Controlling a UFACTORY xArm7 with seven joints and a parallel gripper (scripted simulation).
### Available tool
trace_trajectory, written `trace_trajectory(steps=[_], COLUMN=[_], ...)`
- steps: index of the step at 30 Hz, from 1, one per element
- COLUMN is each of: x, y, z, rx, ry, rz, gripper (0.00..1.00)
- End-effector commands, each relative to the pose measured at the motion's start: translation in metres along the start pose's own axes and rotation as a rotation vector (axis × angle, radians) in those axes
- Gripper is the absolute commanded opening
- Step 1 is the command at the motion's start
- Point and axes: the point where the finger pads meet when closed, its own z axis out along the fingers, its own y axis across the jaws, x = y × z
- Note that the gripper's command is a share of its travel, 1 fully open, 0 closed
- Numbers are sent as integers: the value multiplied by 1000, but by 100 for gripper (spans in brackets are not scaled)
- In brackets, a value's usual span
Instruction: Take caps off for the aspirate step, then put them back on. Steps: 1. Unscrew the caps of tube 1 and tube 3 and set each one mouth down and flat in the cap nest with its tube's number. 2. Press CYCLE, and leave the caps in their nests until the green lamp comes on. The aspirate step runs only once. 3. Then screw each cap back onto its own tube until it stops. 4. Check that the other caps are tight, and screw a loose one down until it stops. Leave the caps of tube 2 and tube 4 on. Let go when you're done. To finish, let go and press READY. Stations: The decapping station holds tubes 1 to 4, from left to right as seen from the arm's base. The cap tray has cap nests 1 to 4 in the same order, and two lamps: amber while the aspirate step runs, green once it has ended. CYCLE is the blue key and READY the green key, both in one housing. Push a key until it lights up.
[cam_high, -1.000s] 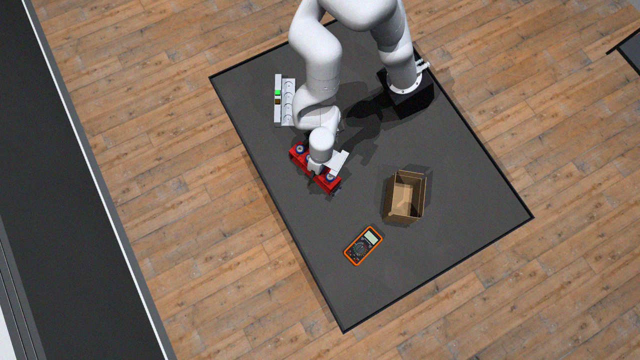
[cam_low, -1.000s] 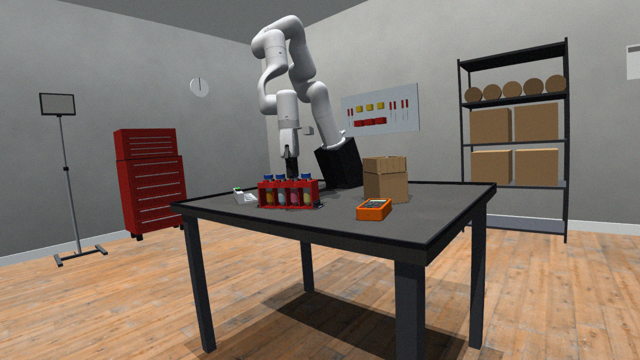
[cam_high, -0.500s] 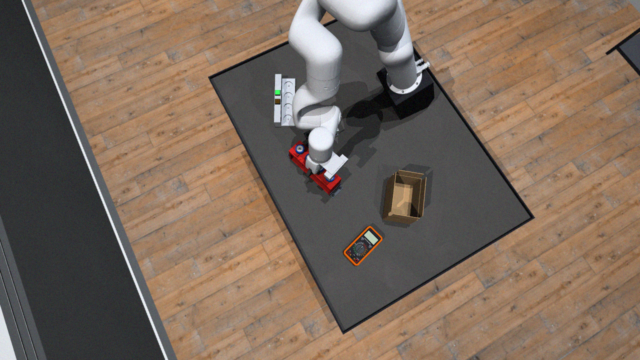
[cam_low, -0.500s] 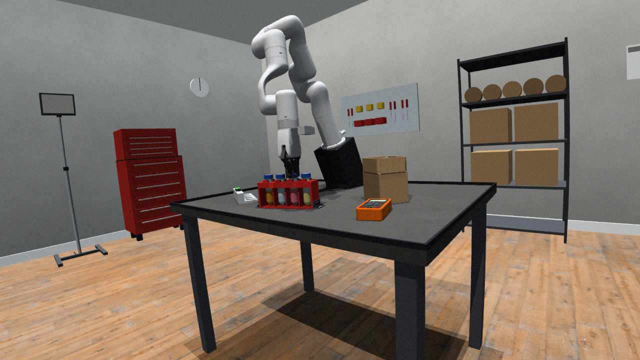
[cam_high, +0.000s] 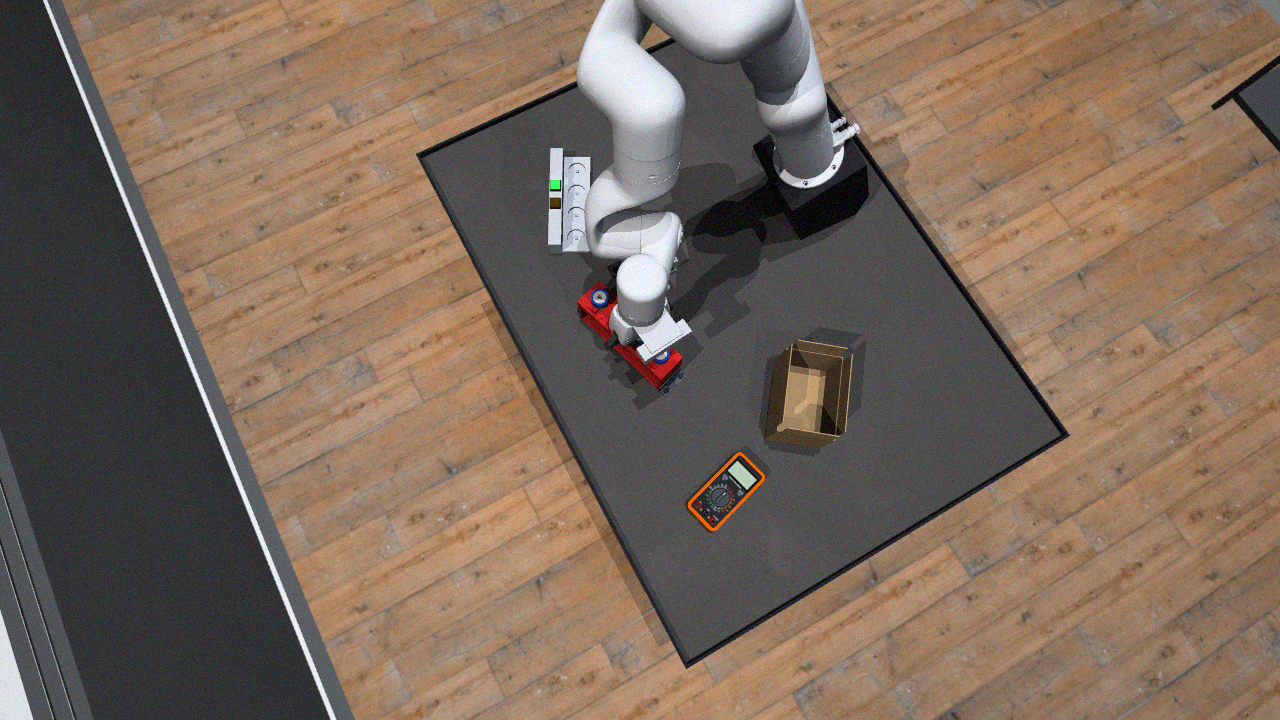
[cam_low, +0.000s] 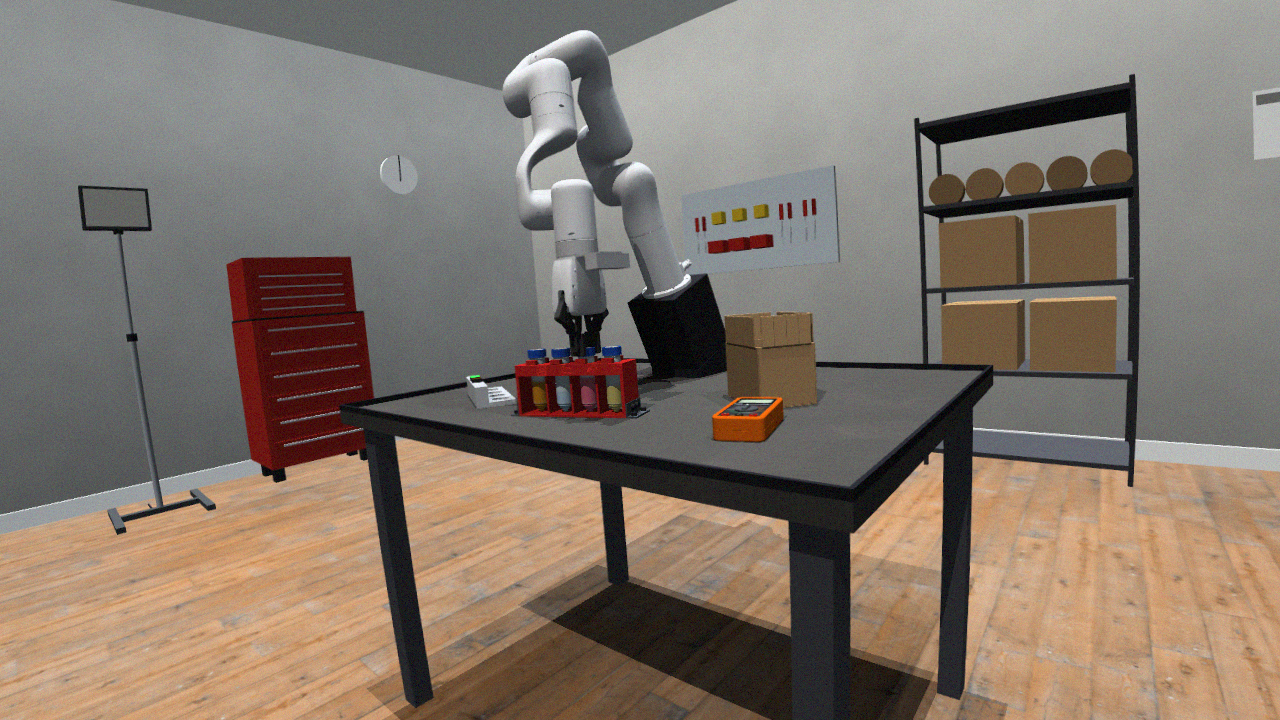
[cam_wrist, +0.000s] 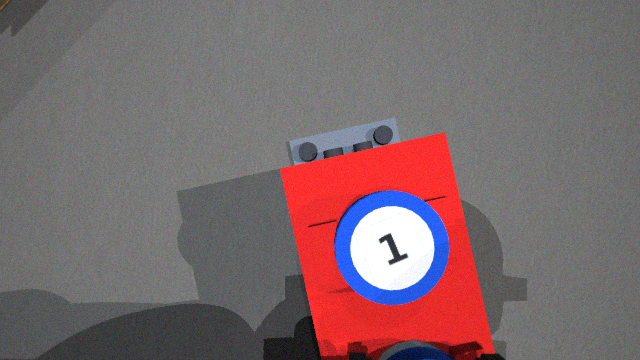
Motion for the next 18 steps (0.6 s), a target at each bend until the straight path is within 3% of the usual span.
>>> trace_trajectory(steps=[1, 13, 18], x=[0, 0, 0], y=[1, 1, 1], z=[-1, -1, -15], rx=[-10, -10, -10], ry=[-5, -5, -5], rz=[19, 19, 19], gripper=[46, 46, 46])
